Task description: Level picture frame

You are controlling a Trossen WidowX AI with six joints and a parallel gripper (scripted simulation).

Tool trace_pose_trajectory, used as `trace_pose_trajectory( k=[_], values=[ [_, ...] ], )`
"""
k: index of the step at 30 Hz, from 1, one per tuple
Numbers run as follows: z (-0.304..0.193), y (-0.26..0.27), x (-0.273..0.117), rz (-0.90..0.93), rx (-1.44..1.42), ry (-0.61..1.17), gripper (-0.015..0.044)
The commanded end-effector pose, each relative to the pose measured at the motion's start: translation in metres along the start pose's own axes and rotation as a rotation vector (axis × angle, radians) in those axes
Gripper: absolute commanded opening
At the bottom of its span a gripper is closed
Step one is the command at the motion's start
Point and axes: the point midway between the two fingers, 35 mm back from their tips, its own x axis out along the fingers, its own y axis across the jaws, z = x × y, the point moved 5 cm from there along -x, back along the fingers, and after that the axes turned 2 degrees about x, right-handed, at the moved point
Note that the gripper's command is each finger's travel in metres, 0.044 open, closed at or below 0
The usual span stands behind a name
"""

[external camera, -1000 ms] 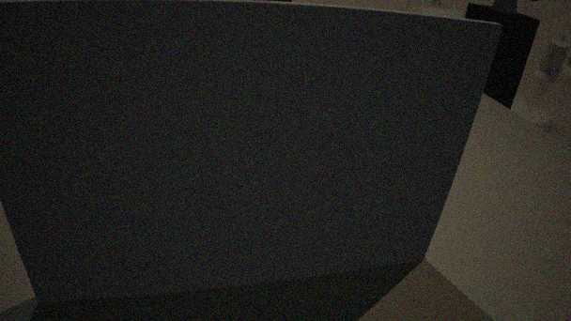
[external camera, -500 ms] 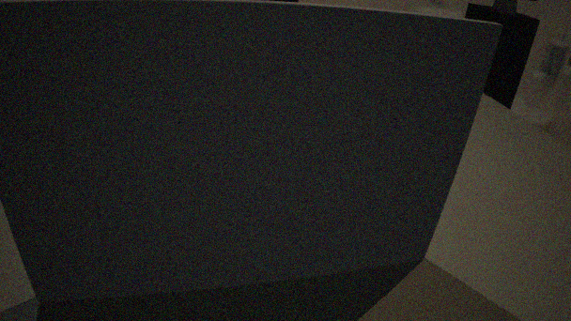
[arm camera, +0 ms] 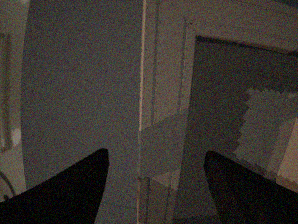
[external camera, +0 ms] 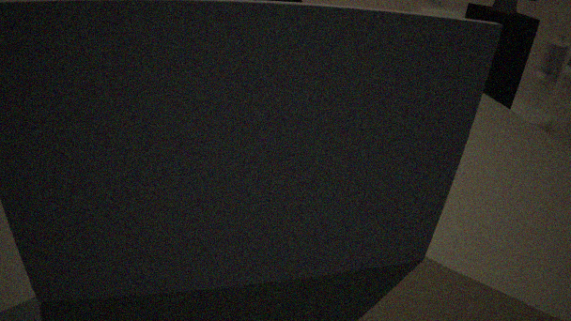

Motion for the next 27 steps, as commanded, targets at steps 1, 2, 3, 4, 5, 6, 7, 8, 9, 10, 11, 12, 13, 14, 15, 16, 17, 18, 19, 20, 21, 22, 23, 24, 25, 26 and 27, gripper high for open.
trace_pose_trajectory(
  k=[1,2,3,4,5,6,7,8,9,10,11,12,13,14,15,16,17,18,19,20,21,22,23,24,25,26,27],
  values=[
    [0.0001,-0.0002,0.0005,-0.002,0.003,-0.002,0.026],
    [0.0001,-0.0002,0.0005,-0.002,0.003,-0.002,0.026],
    [0.0001,-0.0002,0.0005,-0.002,0.003,-0.002,0.0234],
    [0.0001,-0.0002,0.0005,-0.002,0.003,-0.002,0.0208],
    [0.0001,-0.0002,0.0005,-0.002,0.003,-0.002,0.0181],
    [0.0001,-0.0002,0.0005,-0.002,0.003,-0.002,0.0155],
    [0.0001,-0.0002,0.0005,-0.002,0.003,-0.002,0.0129],
    [0.0001,-0.0002,0.0005,-0.002,0.003,-0.002,0.0102],
    [0.0001,-0.0002,0.0005,-0.002,0.003,-0.002,0.0076],
    [0.0001,-0.0002,0.0005,-0.002,0.003,-0.002,0.007],
    [0.0001,-0.0002,0.0005,-0.002,0.003,-0.002,0.0063],
    [0.0001,-0.0002,0.0005,-0.002,0.003,-0.002,0.0056],
    [0.0001,-0.0002,0.0005,-0.002,0.003,-0.002,0.005],
    [0.0001,-0.0002,0.0005,-0.002,0.003,-0.002,0.0043],
    [0.0001,-0.0002,0.0005,-0.002,0.003,-0.002,0.0036],
    [0.0001,-0.0002,0.0005,-0.002,0.003,-0.002,0.003],
    [0.0001,-0.0002,0.0005,-0.002,0.003,-0.002,0.0003],
    [0.0001,-0.0002,0.0005,-0.002,0.003,-0.002,0.0],
    [0.0001,-0.0002,0.0005,-0.002,0.003,-0.002,0.0],
    [0.0001,-0.0002,0.0005,-0.002,0.003,-0.002,0.0],
    [0.0001,-0.0002,0.0005,-0.002,0.003,-0.002,0.0],
    [0.0001,-0.0002,0.0005,-0.002,0.003,-0.002,0.0],
    [0.0,-0.0002,0.0005,-0.002,0.003,-0.002,0.0],
    [0.0,-0.0001,0.0004,-0.002,0.003,-0.002,0.0],
    [0.0,0.0001,0.0004,-0.002,0.003,-0.002,0.0],
    [0.0,0.0002,0.0004,-0.002,0.003,-0.002,0.0],
    [-0.0001,0.0004,0.0004,-0.002,0.003,-0.002,0.0]
  ],
)
